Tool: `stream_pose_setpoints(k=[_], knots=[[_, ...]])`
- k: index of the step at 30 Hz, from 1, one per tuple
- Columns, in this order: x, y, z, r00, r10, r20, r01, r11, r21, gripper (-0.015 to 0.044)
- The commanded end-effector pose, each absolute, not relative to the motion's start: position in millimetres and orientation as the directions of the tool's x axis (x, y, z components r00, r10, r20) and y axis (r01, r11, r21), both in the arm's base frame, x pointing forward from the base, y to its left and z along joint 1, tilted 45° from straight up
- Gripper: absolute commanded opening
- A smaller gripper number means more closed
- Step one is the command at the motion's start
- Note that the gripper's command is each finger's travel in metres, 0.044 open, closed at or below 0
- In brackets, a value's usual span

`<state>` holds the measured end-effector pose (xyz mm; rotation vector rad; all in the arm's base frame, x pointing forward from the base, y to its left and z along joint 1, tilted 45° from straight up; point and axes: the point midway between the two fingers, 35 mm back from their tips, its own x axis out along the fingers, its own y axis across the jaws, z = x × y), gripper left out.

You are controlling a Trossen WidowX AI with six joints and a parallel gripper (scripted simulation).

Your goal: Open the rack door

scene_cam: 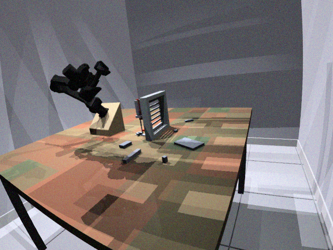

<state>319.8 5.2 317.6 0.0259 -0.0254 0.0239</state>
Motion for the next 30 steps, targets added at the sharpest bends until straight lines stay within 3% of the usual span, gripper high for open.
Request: stream_pose_setpoints(k=[1,5,17,30], knots=[[320,5,317,0.999,0.024,0.023,-0.024,0.999,0.026,0.0374],[327,10,308,0.999,0.026,-0.034,-0.025,0.999,0.043,0.0287],[355,35,253,0.930,0.011,-0.367,0.019,0.997,0.079,0.0287],[362,57,197,0.746,-0.068,-0.663,0.086,0.996,-0.005,0.0287]])
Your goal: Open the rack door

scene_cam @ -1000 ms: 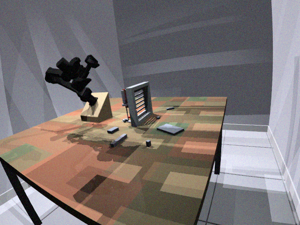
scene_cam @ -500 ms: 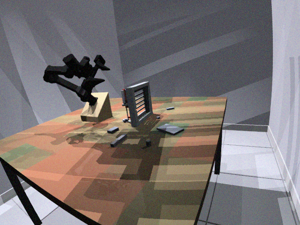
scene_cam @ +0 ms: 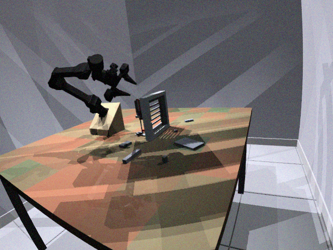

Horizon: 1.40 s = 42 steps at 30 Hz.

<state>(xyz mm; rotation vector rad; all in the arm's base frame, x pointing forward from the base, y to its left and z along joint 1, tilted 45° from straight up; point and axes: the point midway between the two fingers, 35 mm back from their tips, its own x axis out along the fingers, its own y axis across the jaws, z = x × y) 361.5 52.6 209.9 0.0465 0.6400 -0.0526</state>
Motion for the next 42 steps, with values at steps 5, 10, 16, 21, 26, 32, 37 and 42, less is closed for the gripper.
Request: stream_pose_setpoints(k=[5,10,16,21,26,32,37,42], knots=[[360,65,178,0.655,-0.116,-0.746,0.100,0.993,-0.067,0.0287],[355,72,161,0.561,-0.175,-0.809,0.102,0.985,-0.142,0.0287],[348,79,145,0.447,-0.258,-0.856,0.088,0.966,-0.244,0.0287],[341,85,134,0.359,-0.335,-0.871,0.062,0.940,-0.336,0.0287],[334,91,126,0.283,-0.413,-0.866,0.023,0.905,-0.425,0.0287],[326,97,119,0.206,-0.513,-0.833,-0.036,0.847,-0.530,0.0287],[320,101,117,0.156,-0.598,-0.786,-0.094,0.783,-0.614,0.0287],[316,106,116,0.123,-0.679,-0.724,-0.158,0.707,-0.690,0.0287]])
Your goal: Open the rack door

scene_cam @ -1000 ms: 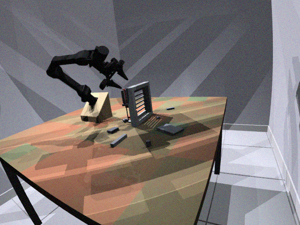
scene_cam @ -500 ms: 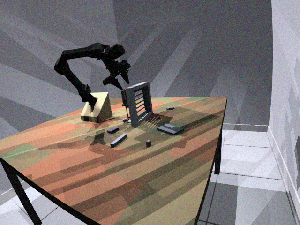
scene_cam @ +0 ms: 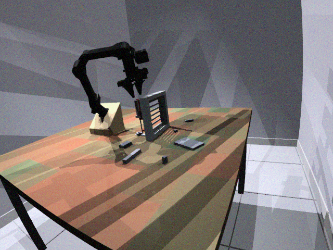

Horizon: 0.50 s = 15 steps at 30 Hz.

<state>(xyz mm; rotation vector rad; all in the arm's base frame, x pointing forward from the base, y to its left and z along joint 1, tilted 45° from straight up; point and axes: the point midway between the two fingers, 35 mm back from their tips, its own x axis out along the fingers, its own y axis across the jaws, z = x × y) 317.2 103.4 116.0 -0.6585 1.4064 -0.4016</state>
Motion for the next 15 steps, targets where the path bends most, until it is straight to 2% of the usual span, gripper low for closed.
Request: stream_pose_setpoints(k=[1,15], knots=[[314.9,107.6,116.1,0.119,-0.694,-0.710,-0.172,0.690,-0.704,0.0287],[316.0,102.1,108.8,0.108,-0.713,-0.693,-0.193,0.669,-0.718,0.0287]])
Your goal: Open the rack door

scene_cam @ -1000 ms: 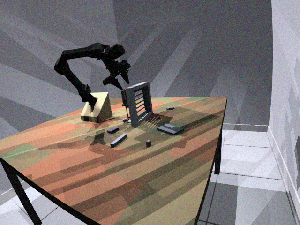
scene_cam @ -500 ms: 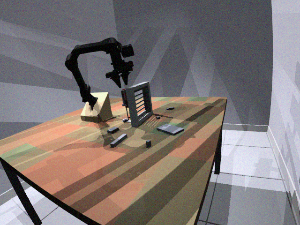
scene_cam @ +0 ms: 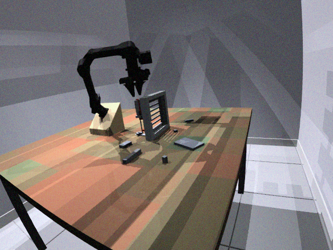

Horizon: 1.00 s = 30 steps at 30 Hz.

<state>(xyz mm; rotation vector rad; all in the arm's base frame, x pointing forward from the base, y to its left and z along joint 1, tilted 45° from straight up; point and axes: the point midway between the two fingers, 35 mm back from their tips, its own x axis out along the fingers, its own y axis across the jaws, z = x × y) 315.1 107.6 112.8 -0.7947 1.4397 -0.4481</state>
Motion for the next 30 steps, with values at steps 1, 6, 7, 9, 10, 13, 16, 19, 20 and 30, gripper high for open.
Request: stream_pose_setpoints(k=[1,6,7,9,10,13,16,19,20,30], knots=[[316,101,108,0.107,-0.712,-0.694,-0.193,0.670,-0.717,0.0287],[318,95,102,0.104,-0.710,-0.697,-0.194,0.673,-0.714,0.0287],[318,94,101,0.103,-0.709,-0.698,-0.194,0.673,-0.713,0.0287],[318,92,98,0.102,-0.708,-0.699,-0.195,0.675,-0.712,0.0287],[318,91,97,0.101,-0.708,-0.699,-0.195,0.675,-0.711,0.0287],[319,87,94,0.099,-0.706,-0.701,-0.195,0.677,-0.709,0.0287],[320,84,90,0.097,-0.705,-0.703,-0.196,0.679,-0.708,0.0287],[320,80,87,0.095,-0.703,-0.705,-0.196,0.681,-0.706,0.0287],[320,79,86,0.094,-0.703,-0.705,-0.197,0.681,-0.705,0.0287],[321,67,75,0.087,-0.698,-0.710,-0.198,0.687,-0.699,0.0287]])
